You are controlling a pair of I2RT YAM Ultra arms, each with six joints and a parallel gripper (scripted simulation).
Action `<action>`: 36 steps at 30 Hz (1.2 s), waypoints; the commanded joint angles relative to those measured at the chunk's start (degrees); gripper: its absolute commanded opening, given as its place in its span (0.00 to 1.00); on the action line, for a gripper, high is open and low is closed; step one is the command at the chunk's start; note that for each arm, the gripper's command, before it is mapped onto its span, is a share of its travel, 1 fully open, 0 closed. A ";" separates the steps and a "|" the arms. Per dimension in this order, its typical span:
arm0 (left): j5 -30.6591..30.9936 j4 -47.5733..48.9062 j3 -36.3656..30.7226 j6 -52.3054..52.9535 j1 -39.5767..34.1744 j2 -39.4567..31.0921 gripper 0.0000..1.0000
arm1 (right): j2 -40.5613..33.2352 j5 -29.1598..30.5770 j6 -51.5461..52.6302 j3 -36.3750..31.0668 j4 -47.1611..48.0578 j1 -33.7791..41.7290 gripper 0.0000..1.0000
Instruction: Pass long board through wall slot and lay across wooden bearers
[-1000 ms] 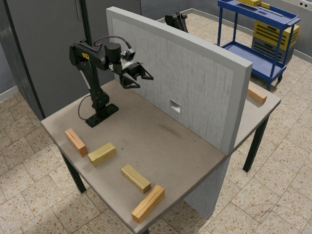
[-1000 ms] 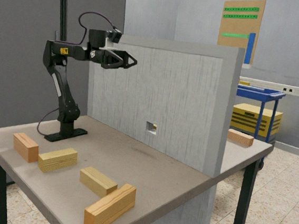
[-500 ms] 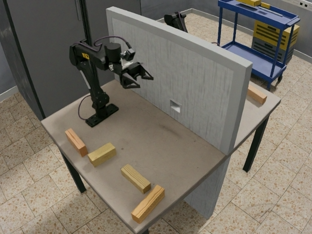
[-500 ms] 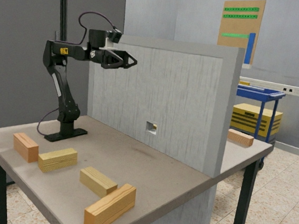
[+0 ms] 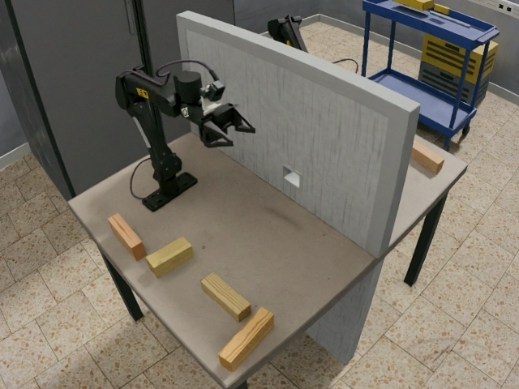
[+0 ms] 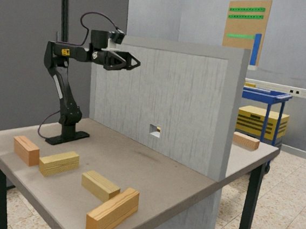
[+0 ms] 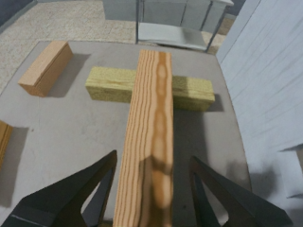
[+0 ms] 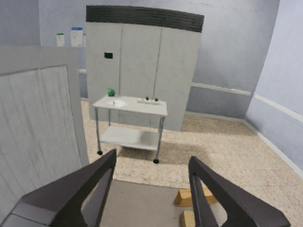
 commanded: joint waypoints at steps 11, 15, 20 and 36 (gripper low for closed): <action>-0.82 -1.00 0.19 0.14 0.17 -2.51 0.72 | -0.40 0.47 0.50 2.32 1.14 -0.13 0.72; -0.70 -0.82 -0.42 -0.15 -0.40 -2.33 0.72 | -0.40 0.47 0.50 2.32 1.14 -0.13 0.72; -0.14 -0.33 2.32 0.47 0.68 -5.01 0.72 | -0.26 0.30 0.56 2.32 1.12 -0.18 0.72; 8.30 0.70 11.70 9.09 12.10 -12.85 0.72 | -1.63 -0.98 0.77 2.18 1.00 -0.62 0.72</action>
